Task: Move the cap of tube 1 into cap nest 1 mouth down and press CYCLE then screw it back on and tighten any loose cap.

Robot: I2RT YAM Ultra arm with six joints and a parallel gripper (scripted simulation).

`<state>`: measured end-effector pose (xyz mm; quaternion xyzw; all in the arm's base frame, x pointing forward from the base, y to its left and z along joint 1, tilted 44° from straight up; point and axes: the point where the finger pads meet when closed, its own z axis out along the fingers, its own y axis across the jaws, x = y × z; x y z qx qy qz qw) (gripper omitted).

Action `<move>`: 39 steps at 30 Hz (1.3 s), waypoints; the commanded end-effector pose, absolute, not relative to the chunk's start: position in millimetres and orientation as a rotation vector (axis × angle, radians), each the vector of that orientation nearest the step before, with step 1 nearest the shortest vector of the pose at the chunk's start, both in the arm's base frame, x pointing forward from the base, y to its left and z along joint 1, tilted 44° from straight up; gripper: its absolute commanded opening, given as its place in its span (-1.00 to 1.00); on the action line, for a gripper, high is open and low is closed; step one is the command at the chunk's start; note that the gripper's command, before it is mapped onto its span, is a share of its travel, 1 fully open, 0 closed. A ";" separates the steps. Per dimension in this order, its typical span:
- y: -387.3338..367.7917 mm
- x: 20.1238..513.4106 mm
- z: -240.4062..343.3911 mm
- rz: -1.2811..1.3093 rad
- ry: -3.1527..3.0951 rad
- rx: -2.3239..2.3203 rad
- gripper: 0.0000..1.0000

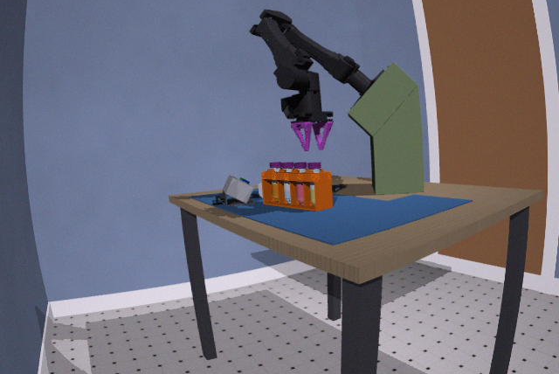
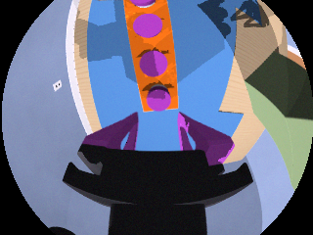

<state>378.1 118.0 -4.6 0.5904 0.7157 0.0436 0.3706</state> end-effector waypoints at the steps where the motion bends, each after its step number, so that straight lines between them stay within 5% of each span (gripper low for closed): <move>1: 118.0 377.8 -0.8 0.114 1.814 1.521 -0.02; 39: 101.7 403.1 -30.6 0.113 1.814 1.521 -0.02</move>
